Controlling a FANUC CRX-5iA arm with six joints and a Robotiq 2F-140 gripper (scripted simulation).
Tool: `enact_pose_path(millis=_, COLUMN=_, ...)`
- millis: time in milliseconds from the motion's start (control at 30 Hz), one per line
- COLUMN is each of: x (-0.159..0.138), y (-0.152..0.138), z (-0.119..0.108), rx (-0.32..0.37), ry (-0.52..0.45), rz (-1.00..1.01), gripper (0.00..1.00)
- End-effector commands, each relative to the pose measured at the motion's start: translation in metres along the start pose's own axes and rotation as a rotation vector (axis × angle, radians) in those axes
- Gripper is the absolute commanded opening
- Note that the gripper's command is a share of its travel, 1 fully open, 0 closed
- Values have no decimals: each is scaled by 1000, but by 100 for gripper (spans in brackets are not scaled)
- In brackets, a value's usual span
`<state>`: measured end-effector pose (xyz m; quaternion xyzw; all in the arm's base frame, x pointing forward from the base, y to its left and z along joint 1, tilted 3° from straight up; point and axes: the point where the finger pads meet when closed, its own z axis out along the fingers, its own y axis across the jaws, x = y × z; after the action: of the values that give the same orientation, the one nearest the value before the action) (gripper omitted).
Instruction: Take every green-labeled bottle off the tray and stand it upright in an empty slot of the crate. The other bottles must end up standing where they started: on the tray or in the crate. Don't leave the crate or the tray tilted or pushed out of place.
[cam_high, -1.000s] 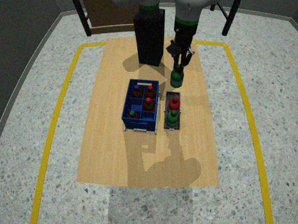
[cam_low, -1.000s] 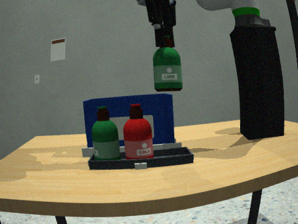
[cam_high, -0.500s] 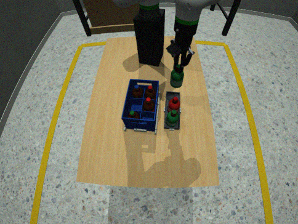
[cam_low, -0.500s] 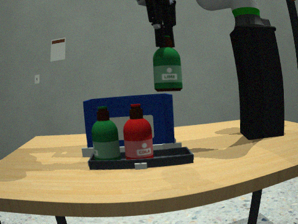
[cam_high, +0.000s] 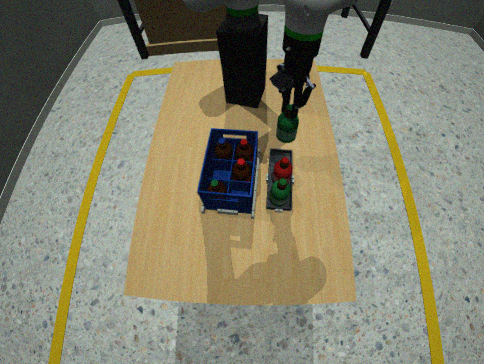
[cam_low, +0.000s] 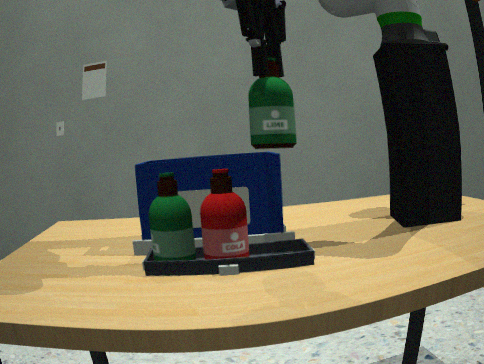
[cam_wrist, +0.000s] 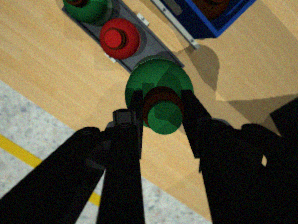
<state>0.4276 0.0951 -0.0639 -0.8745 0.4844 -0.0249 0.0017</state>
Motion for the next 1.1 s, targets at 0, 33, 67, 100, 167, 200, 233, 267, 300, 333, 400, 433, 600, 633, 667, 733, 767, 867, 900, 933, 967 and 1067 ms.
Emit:
enact_pose_path(millis=0, x=0, y=-1, z=-1, rx=2, ry=1, rz=0, gripper=10)
enact_pose_path(millis=33, x=0, y=-1, z=-1, rx=2, ry=1, rz=0, gripper=10)
enact_pose_path(millis=67, x=0, y=-1, z=-1, rx=2, ry=1, rz=0, gripper=10)
enact_pose_path(millis=100, x=0, y=-1, z=-1, rx=2, ry=1, rz=0, gripper=10)
enact_pose_path(millis=167, x=0, y=-1, z=-1, rx=2, ry=1, rz=0, gripper=10)
enact_pose_path(millis=200, x=0, y=-1, z=-1, rx=2, ry=1, rz=0, gripper=10)
enact_pose_path(millis=233, x=0, y=-1, z=-1, rx=2, ry=1, rz=0, gripper=10)
enact_pose_path(millis=267, x=0, y=-1, z=-1, rx=2, ry=1, rz=0, gripper=10)
enact_pose_path(millis=300, x=0, y=-1, z=-1, rx=2, ry=1, rz=0, gripper=10)
enact_pose_path(millis=333, x=0, y=-1, z=-1, rx=2, ry=1, rz=0, gripper=10)
enact_pose_path(millis=400, x=1, y=-1, z=-1, rx=2, ry=1, rz=0, gripper=10)
enact_pose_path(millis=433, x=1, y=-1, z=-1, rx=2, ry=1, rz=0, gripper=10)
enact_pose_path(millis=600, x=2, y=0, z=-1, rx=2, ry=1, rz=0, gripper=10)
enact_pose_path(millis=633, x=2, y=0, z=-1, rx=2, ry=1, rz=0, gripper=10)
enact_pose_path(millis=667, x=2, y=0, z=-1, rx=2, ry=1, rz=0, gripper=10)
enact_pose_path(millis=733, x=3, y=0, z=-1, rx=2, ry=1, rz=0, gripper=10)
enact_pose_path(millis=767, x=3, y=0, z=-1, rx=2, ry=1, rz=0, gripper=10)
enact_pose_path(millis=867, x=3, y=0, z=-1, rx=2, ry=1, rz=0, gripper=10)
enact_pose_path(millis=900, x=4, y=1, z=-1, rx=2, ry=1, rz=0, gripper=10)
enact_pose_path(millis=933, x=4, y=1, z=-1, rx=2, ry=1, rz=0, gripper=10)
enact_pose_path(millis=967, x=5, y=1, z=-1, rx=2, ry=1, rz=0, gripper=10)
enact_pose_path(millis=1067, x=6, y=1, z=-1, rx=2, ry=1, rz=0, gripper=10)
